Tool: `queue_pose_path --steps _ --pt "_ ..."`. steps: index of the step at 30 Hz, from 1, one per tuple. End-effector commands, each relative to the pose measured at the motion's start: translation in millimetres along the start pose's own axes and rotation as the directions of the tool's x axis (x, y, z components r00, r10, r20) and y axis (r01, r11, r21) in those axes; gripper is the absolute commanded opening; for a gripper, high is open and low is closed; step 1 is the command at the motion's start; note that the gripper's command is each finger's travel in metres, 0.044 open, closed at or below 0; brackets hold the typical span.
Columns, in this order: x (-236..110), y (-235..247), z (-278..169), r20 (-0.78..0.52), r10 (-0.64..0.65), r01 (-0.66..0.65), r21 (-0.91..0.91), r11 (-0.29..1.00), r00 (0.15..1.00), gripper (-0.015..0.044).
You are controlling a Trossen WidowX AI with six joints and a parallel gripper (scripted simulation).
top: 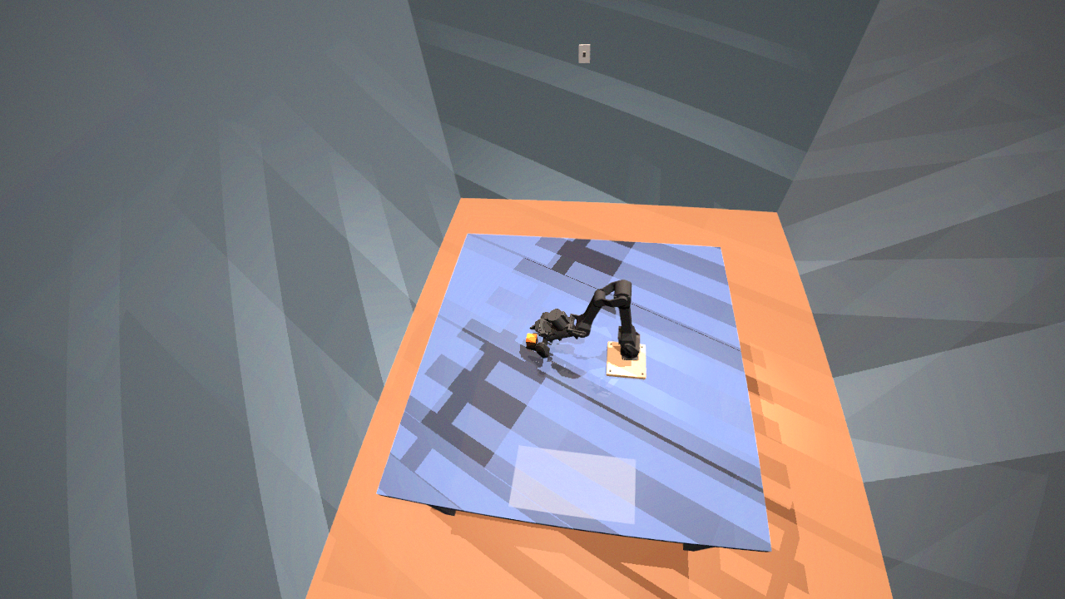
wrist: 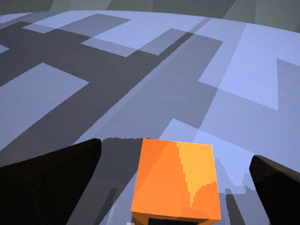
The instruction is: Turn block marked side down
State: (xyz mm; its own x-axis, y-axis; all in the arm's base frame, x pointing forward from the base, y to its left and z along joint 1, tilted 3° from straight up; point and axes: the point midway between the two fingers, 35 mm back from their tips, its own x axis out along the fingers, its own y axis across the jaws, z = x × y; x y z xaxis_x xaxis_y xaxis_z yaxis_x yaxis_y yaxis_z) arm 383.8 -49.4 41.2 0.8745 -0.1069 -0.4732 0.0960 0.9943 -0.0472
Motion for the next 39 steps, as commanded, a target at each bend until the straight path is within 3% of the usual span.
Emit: queue_pose_path --steps 1,24,32,39 --pt "-0.1 0.8 0.3 0.002 0.006 -0.006 -0.003 1.000 1.000 0.0440" --pt "0.8 0.8 1.7 -0.013 0.007 -0.007 0.000 1.000 1.000 0.0440" --pt "-8.3 1.2 27.8 -0.248 0.009 -0.001 0.030 1.000 0.969 0.0440" --pt "-48.9 0.6 47.1 -0.460 0.004 -0.006 -0.004 1.000 0.888 0.0440"
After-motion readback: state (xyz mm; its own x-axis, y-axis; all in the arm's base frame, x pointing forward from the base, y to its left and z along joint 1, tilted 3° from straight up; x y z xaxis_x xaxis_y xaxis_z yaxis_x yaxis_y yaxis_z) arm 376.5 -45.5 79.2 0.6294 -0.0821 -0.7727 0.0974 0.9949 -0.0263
